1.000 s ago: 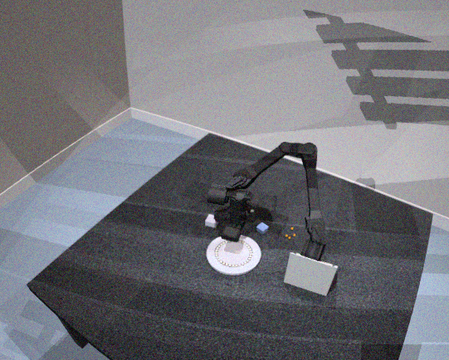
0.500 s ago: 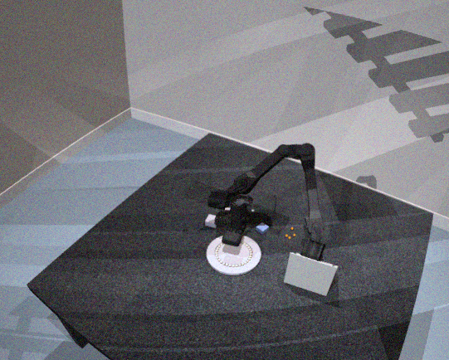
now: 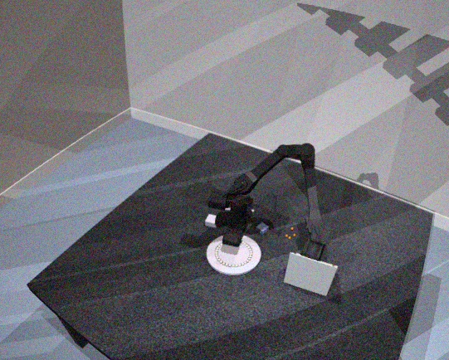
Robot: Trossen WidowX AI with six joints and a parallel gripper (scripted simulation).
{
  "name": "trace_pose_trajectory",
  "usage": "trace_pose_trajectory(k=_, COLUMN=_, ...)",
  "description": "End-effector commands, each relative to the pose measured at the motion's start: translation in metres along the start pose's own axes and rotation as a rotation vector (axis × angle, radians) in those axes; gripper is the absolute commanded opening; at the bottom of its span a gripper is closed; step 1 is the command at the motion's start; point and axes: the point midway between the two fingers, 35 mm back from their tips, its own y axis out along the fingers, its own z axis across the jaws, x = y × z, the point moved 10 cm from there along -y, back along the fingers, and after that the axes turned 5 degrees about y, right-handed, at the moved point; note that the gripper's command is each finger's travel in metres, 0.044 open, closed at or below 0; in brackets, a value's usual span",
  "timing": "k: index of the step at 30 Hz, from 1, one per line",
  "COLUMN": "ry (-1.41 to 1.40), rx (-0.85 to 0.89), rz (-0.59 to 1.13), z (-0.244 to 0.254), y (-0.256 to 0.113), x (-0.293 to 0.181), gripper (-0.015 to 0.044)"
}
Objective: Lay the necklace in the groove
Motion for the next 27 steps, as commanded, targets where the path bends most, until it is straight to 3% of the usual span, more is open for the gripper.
trace_pose_trajectory(k=1, ry=0.0, rx=0.0, rz=0.0, z=0.0, y=0.0, x=0.0001, gripper=0.0)
trace_pose_trajectory(k=27, ry=-0.007, rx=-0.005, rz=0.005, z=0.0002, y=-0.006, x=-0.0017, gripper=0.0)
